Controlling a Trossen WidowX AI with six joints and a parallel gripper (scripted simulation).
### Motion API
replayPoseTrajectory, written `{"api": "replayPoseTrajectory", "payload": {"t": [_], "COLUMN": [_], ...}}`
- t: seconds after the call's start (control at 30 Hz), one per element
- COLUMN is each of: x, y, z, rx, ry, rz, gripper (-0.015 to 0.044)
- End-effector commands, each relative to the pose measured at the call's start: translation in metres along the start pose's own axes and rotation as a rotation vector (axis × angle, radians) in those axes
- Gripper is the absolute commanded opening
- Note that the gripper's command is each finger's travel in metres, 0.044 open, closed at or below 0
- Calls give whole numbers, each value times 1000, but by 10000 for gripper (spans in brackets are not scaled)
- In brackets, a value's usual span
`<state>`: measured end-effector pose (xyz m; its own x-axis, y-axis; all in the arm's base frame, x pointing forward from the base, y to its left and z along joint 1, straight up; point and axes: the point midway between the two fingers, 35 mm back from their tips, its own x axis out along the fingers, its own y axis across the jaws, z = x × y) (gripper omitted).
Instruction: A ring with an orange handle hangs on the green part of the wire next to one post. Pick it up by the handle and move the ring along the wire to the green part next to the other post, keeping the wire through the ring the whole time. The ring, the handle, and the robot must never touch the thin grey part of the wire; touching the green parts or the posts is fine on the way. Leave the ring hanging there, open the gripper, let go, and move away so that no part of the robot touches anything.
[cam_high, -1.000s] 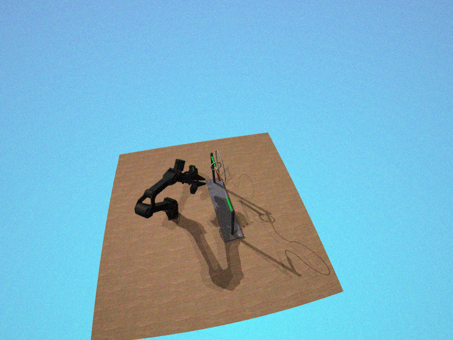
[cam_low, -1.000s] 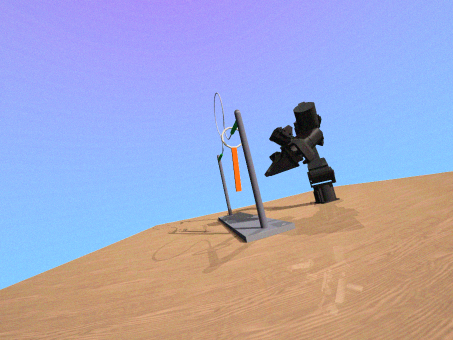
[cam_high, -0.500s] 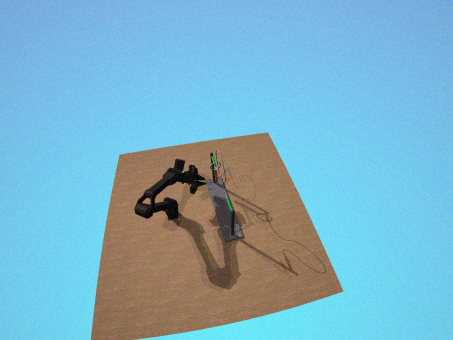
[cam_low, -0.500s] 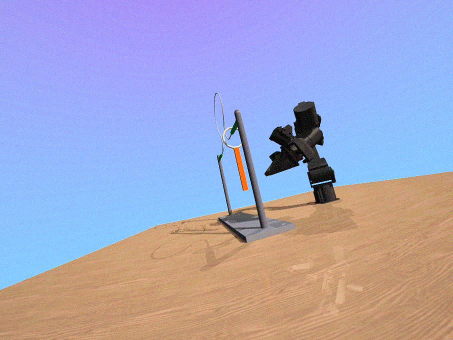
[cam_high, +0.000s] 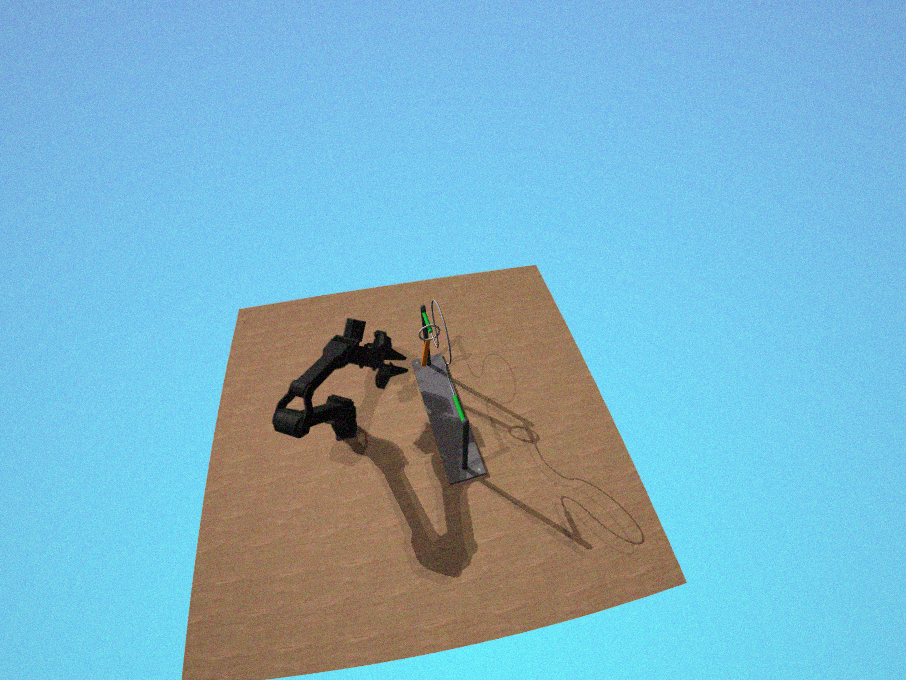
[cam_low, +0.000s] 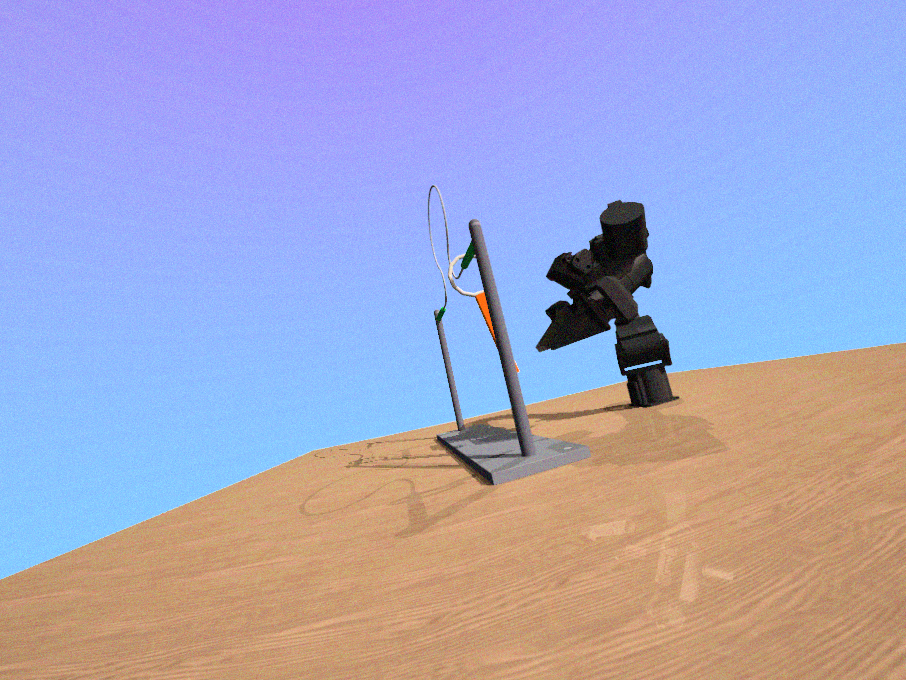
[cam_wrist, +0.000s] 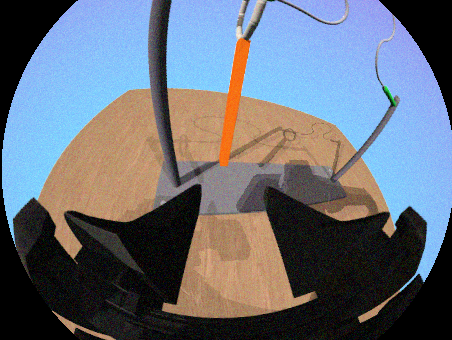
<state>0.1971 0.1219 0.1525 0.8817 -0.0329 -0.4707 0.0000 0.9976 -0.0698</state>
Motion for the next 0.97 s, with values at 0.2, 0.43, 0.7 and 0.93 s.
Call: {"api": "replayPoseTrajectory", "payload": {"t": [0.2, 0.43, 0.7, 0.93], "x": [-31, -31, -31, -31], "y": [-1, -1, -1, -1], "z": [9, 9, 9, 9], "rx": [15, 15, 15, 15], "ry": [-32, -32, -32, -32], "rz": [17, 17, 17, 17], "gripper": [440, 440, 440, 440]}}
